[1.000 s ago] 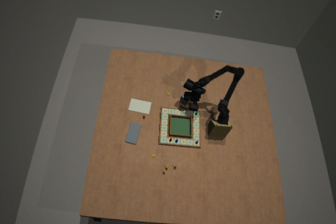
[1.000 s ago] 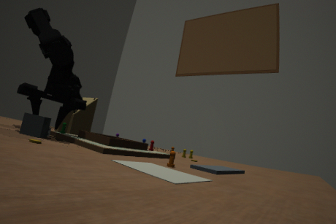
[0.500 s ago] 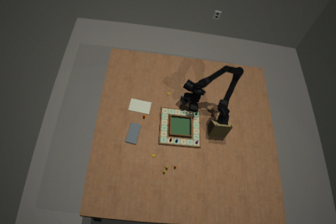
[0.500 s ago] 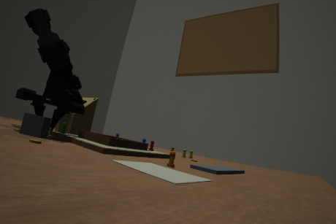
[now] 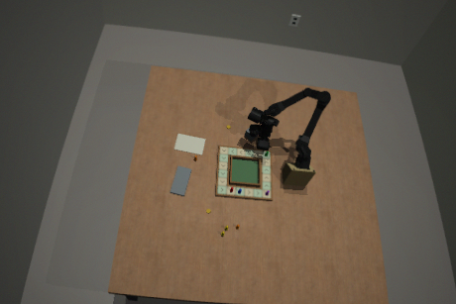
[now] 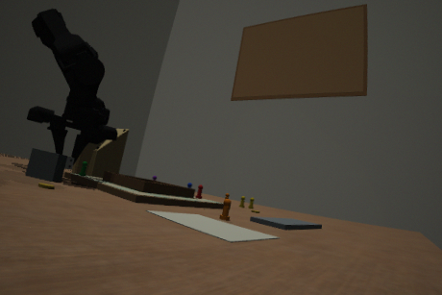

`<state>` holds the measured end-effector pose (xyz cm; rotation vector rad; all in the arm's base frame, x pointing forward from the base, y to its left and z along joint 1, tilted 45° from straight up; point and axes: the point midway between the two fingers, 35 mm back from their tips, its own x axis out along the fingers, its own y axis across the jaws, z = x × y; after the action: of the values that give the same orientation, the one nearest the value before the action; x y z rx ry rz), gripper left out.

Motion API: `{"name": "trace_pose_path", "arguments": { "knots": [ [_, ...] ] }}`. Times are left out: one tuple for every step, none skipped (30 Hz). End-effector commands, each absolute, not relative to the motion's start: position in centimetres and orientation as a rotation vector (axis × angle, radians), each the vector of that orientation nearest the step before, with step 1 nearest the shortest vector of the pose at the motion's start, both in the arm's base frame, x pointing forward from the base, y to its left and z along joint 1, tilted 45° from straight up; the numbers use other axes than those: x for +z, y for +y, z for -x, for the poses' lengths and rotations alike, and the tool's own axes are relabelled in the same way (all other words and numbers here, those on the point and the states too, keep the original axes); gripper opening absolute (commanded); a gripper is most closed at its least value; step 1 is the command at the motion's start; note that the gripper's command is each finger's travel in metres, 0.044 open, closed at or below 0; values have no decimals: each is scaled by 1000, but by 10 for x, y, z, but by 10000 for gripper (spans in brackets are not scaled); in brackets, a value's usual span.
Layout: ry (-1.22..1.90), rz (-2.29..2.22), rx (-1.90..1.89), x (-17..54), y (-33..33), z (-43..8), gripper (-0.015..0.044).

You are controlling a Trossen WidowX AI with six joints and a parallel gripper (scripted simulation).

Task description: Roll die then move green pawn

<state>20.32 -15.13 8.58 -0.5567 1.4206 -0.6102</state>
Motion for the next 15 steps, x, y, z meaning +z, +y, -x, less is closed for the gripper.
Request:
{"name": "trace_pose_path", "arguments": {
  "knots": [
    [1415, 552, -615, 96, -140, -205, 0],
    [1416, 551, -614, 99, -137, -205, 0],
    [1416, 550, -614, 102, -133, -206, 0],
    [1415, 549, -613, 104, -130, -206, 0],
    [1415, 549, -613, 107, -126, -206, 0],
    [1415, 549, -613, 110, -123, -206, 0],
    [1415, 549, -613, 113, -119, -205, 0],
    [1414, 549, -614, 116, -116, -205, 0],
    [1414, 550, -614, 119, -113, -205, 0],
    [1413, 550, -615, 123, -109, -204, 0],
    [1412, 551, -616, 126, -106, -203, 0],
    [1411, 553, -617, 129, -103, -203, 0],
    [1410, 554, -618, 132, -100, -202, 0],
    [1409, 556, -619, 136, -97, -201, 0],
    [1408, 557, -621, 139, -94, -200, 0]
  ]
}}
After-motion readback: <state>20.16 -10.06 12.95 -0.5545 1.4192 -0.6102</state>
